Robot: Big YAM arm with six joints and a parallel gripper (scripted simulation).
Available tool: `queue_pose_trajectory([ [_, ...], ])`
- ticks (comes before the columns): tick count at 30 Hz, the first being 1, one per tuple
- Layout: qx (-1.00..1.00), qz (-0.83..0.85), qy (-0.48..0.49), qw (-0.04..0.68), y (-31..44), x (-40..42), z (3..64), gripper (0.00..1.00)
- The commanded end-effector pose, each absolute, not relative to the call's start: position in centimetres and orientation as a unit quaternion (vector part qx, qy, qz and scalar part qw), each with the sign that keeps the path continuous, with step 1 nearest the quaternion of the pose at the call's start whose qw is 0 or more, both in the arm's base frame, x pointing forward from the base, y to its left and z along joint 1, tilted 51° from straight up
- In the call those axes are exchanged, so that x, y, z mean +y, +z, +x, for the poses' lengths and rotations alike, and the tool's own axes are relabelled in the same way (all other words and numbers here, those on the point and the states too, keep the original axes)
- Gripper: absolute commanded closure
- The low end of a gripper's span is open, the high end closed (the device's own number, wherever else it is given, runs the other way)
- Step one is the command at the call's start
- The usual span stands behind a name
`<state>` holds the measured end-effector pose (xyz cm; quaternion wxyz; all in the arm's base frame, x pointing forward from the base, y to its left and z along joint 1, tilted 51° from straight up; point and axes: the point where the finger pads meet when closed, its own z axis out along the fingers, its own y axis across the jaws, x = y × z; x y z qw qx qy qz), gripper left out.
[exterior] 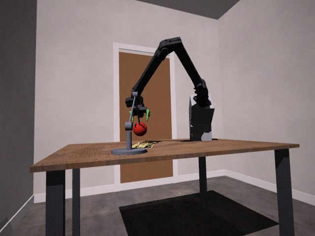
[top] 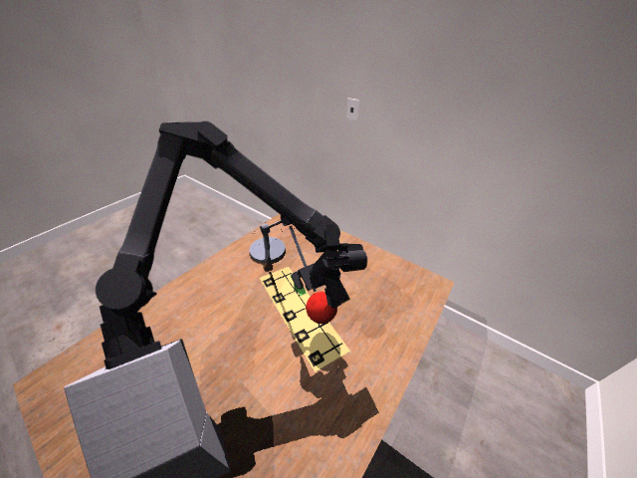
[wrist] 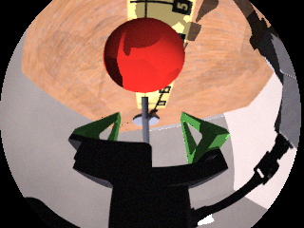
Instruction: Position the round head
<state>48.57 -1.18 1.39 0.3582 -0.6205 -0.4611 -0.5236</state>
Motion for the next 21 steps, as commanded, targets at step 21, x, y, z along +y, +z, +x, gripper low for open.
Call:
queue_pose_trajectory([
  [21, -0.458, -0.624, -0.524, 0.356, 3.2, -7.9, 45.8, 0.00],
])
